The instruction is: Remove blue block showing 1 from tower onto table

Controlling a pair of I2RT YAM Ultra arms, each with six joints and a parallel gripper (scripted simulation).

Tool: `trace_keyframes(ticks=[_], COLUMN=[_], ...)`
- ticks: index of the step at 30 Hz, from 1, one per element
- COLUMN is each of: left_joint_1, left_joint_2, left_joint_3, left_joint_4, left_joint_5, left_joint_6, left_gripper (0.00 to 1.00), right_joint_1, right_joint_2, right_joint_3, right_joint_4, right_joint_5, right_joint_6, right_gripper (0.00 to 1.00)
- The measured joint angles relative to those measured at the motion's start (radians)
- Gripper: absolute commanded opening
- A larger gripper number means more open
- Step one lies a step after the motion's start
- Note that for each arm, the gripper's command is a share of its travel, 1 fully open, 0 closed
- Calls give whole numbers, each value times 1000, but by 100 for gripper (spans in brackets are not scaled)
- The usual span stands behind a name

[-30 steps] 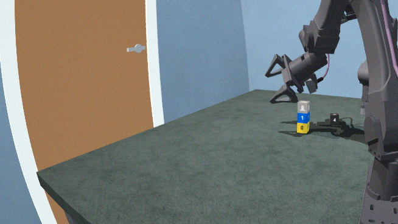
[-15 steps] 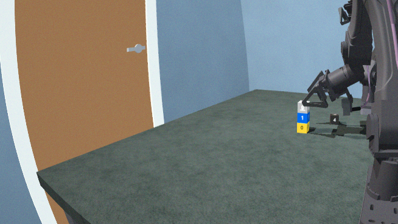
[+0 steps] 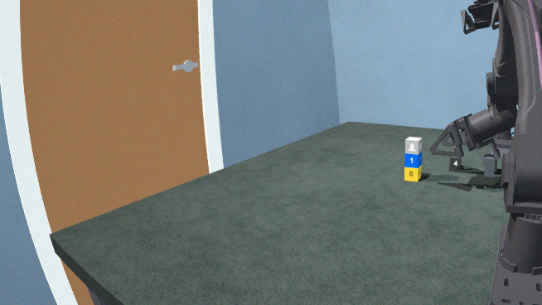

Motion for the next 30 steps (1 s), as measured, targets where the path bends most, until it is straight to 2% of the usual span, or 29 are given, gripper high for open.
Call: trace_keyframes(ticks=[8, 12, 22, 30], left_joint_1=[0, 0, 16, 60], left_joint_2=[0, 0, -66, -81], left_joint_3=[0, 0, 37, 124], left_joint_4=[0, -4, -31, -77], left_joint_5=[-4, 2, 115, 210], left_joint_6=[0, -1, -137, -401], left_gripper=[100, 55, 55, 55], right_joint_1=[0, 0, 0, 0], right_joint_2=[0, 0, 0, 0], right_joint_3=[0, 0, 0, 0], right_joint_4=[0, 0, 0, 0], right_joint_5=[0, 0, 0, 0], right_joint_6=[0, 0, 0, 0], right_gripper=[100, 100, 100, 100])
